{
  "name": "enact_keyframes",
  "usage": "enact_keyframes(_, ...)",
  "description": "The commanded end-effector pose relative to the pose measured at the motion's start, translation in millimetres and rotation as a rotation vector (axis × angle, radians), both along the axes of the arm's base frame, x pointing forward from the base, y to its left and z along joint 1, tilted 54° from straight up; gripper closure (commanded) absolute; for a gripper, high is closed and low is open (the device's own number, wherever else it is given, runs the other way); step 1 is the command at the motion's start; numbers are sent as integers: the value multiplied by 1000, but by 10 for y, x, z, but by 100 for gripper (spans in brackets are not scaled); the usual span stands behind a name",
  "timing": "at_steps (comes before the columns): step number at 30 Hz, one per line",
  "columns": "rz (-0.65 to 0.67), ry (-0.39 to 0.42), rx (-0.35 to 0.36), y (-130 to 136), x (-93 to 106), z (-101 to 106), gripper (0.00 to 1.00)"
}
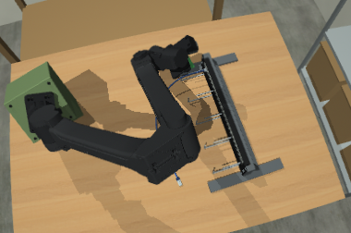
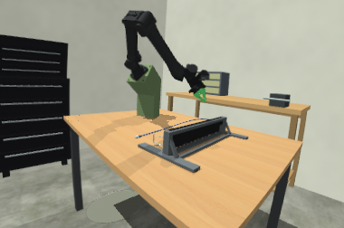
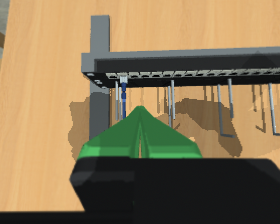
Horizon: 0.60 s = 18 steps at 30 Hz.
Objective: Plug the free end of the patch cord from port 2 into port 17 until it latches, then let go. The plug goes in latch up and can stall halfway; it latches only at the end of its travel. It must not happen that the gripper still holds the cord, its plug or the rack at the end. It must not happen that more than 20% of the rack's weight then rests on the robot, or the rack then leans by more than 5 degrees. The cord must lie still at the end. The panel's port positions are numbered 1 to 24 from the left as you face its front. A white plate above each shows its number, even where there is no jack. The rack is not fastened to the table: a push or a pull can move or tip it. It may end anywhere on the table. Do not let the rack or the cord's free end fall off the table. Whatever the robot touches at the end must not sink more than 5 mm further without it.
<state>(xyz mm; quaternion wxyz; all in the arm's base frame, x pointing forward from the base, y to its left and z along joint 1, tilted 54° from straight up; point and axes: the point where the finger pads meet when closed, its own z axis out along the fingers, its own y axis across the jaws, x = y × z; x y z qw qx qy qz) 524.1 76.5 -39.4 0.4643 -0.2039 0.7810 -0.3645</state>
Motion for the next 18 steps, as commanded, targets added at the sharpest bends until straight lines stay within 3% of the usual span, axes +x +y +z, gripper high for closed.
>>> enact_keyframes(1,-15,12,-35,-200,226,-108,100)
enact_keyframes(5,-15,22,-38,-304,415,-201,100)
enact_keyframes(18,-18,33,-43,-372,473,-263,100)
